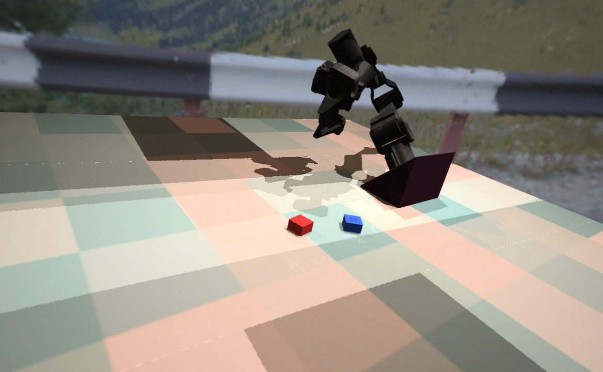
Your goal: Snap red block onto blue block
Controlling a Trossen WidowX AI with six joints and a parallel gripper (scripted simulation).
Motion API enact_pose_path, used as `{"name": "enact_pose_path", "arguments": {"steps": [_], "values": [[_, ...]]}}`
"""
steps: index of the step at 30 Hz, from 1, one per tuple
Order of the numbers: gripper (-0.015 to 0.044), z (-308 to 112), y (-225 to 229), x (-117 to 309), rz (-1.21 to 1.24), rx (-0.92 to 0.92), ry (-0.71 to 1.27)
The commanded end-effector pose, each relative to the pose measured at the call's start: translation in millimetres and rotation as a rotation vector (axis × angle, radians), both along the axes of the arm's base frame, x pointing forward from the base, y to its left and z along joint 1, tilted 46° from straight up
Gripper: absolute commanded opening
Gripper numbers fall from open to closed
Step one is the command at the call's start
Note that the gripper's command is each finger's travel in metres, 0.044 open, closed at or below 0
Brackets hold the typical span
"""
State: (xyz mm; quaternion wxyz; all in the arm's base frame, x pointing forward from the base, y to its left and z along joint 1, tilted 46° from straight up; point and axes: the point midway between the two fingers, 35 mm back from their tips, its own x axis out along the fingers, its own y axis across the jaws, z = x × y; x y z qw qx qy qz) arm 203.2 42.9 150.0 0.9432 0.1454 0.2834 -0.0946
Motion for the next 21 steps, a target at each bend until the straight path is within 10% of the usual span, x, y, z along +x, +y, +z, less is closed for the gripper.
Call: {"name": "enact_pose_path", "arguments": {"steps": [1,21], "values": [[0.0426,0,0,0,0.000,0.000,0.000],[0.0440,-6,54,80,0.108,-0.518,0.510]]}}
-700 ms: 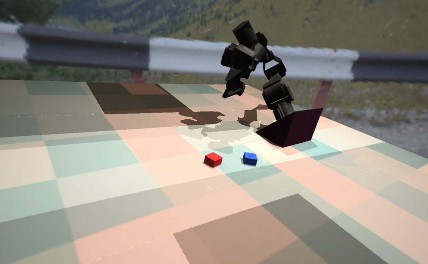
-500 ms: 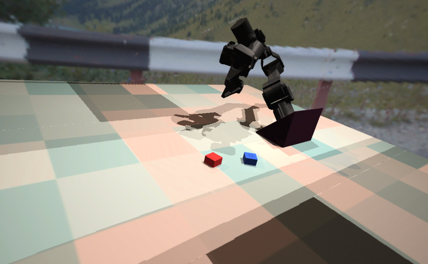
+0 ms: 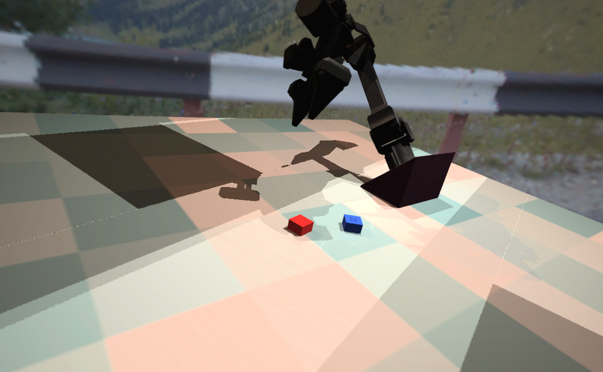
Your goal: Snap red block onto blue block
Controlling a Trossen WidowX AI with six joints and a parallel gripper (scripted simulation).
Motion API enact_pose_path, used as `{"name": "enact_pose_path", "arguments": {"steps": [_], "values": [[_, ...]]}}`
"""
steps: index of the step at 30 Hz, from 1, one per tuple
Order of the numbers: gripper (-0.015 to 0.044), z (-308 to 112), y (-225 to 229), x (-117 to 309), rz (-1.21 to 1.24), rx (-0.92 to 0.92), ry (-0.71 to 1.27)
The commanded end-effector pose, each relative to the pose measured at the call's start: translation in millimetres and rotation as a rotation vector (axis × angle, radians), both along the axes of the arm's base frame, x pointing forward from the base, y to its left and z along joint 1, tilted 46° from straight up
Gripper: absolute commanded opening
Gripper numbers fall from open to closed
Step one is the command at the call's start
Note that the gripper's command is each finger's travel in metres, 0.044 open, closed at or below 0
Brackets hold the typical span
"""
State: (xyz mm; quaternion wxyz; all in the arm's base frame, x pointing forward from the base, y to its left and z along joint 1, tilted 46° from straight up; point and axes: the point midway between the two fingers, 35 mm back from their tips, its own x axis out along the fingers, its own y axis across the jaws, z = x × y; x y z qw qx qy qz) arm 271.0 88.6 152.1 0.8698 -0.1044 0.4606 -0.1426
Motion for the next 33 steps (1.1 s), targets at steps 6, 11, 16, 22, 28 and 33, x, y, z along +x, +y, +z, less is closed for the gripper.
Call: {"name": "enact_pose_path", "arguments": {"steps": [6,11,16,22,28,33], "values": [[0.0440,-37,29,41,0.064,-0.220,0.238],[0.0440,-73,44,61,0.105,-0.345,0.384],[0.0440,-117,55,75,0.149,-0.466,0.534],[0.0440,-140,57,77,0.171,-0.524,0.609],[0.0440,-163,34,81,0.171,-0.525,0.609],[0.0440,-168,29,82,0.171,-0.526,0.609]]}}
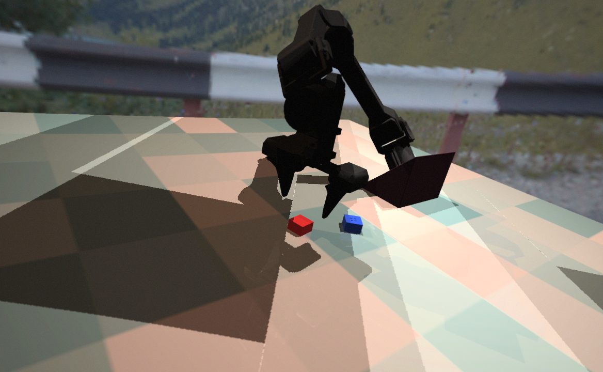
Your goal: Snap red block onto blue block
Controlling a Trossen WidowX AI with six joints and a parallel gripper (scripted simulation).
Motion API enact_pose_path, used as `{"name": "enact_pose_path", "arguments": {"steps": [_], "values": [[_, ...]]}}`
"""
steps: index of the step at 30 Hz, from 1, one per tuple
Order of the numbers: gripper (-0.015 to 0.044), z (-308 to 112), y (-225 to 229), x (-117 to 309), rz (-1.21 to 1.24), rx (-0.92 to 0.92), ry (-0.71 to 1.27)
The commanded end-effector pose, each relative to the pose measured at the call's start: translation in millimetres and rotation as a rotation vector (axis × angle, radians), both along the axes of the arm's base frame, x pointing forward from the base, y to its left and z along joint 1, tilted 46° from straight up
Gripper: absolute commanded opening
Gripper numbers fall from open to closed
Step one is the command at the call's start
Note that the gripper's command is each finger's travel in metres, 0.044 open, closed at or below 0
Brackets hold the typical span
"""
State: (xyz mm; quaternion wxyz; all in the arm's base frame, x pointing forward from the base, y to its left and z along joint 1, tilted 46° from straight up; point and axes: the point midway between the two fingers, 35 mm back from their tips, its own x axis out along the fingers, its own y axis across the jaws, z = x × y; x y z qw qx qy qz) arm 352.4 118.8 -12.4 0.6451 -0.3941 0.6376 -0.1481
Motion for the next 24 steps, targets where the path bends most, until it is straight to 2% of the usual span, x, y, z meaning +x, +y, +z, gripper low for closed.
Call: {"name": "enact_pose_path", "arguments": {"steps": [1,24], "values": [[0.0440,-7,-5,1,0.012,-0.002,-0.002],[0.0440,-30,-29,5,0.012,-0.003,-0.003]]}}
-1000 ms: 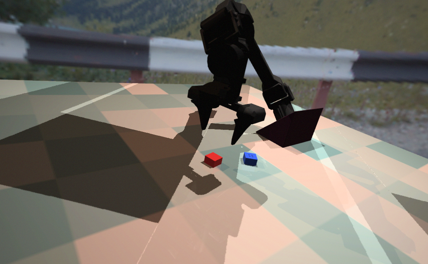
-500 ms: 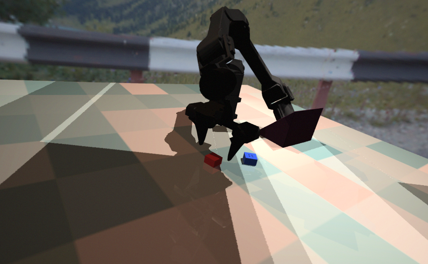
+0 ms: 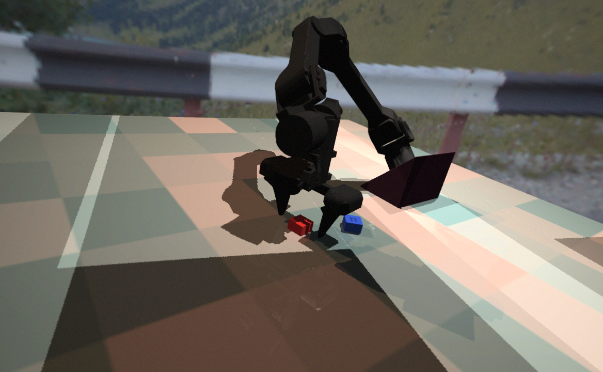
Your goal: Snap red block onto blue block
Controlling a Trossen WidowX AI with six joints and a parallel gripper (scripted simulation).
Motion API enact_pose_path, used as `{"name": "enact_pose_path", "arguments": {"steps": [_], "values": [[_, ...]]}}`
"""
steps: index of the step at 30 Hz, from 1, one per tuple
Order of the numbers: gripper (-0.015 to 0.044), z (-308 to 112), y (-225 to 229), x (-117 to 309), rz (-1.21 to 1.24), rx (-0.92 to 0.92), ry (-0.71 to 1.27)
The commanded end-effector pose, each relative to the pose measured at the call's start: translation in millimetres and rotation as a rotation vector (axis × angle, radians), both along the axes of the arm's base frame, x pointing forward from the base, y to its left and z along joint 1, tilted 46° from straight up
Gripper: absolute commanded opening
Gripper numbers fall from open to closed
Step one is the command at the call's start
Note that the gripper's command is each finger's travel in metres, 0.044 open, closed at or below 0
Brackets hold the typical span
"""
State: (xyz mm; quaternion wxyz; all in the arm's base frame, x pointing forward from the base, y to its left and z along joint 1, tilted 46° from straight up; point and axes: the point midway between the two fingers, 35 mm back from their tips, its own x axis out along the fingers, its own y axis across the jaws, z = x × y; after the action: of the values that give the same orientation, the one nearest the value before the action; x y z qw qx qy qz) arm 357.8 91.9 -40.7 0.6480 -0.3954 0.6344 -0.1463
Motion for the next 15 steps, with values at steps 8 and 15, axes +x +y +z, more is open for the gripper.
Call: {"name": "enact_pose_path", "arguments": {"steps": [8,15], "values": [[0.0230,-2.0,-2.0,-0.6,0.004,-0.005,0.003],[0.0125,-2.0,-2.0,-0.6,0.004,-0.005,0.003]]}}
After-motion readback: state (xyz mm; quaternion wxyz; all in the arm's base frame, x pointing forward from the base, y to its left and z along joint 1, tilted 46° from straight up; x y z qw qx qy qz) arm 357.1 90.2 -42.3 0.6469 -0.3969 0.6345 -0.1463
